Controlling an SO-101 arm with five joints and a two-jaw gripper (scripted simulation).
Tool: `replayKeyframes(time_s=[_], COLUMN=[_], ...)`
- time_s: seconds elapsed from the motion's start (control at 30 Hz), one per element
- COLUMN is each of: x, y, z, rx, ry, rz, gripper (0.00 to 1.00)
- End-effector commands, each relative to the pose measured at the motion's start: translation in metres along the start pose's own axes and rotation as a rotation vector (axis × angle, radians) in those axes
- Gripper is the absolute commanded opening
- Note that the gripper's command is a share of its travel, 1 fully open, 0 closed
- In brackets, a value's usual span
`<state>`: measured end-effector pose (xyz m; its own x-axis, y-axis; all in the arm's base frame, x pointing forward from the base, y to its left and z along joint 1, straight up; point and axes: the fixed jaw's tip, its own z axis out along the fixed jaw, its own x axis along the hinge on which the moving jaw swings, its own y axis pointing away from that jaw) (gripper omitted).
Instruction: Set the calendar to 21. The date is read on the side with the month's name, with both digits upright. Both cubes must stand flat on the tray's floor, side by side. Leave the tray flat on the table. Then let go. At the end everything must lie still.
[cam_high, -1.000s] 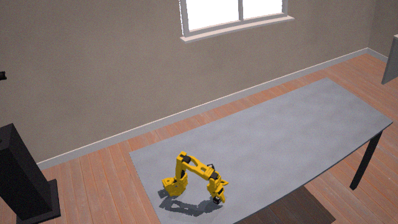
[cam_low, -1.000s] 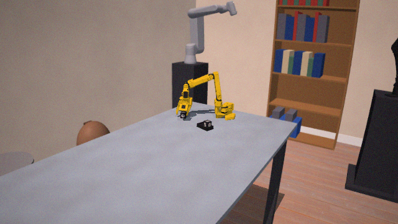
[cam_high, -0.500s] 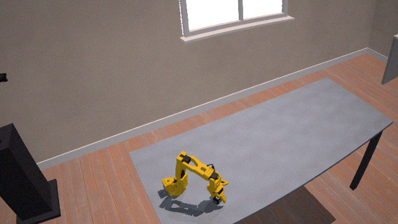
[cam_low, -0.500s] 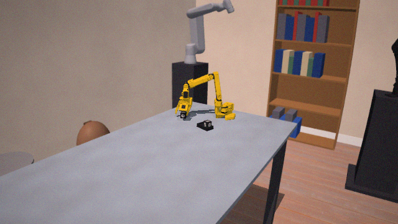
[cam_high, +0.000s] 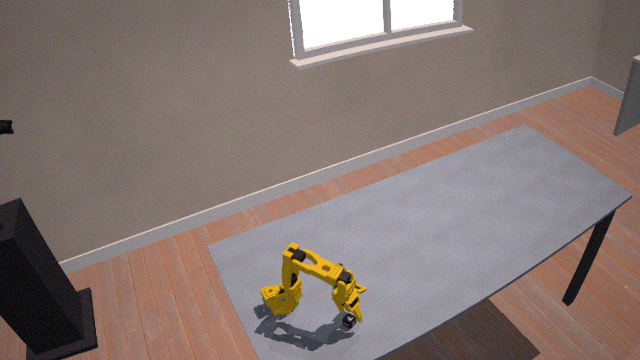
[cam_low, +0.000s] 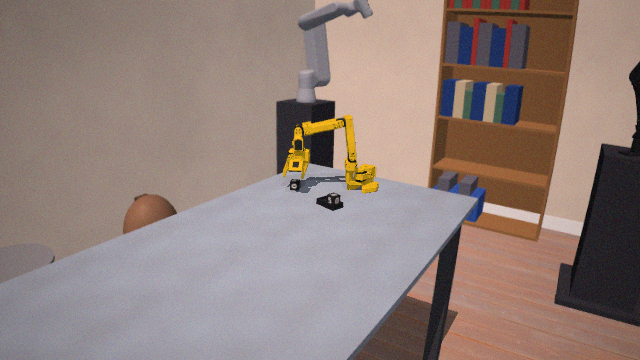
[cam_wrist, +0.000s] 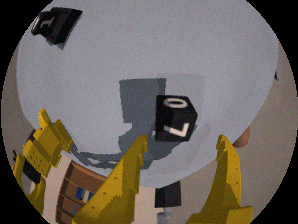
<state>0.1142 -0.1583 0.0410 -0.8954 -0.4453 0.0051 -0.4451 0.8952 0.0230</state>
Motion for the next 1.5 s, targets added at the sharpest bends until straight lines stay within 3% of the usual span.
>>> replayKeyframes(time_s=[0.0,0.23,1.1,1.27,1.47], x=[0.0,0.001,0.001,0.0,0.0], y=[-0.007,-0.005,-0.005,-0.007,-0.008], z=[-0.026,-0.038,-0.04,-0.053,-0.082], rx=[0.071,0.071,0.08,0.151,0.318], ry=[-0.012,-0.012,-0.014,-0.025,-0.05], rz=[-0.003,-0.003,-0.003,-0.003,-0.003], gripper=[0.36,0.36,0.36,0.36,0.35])
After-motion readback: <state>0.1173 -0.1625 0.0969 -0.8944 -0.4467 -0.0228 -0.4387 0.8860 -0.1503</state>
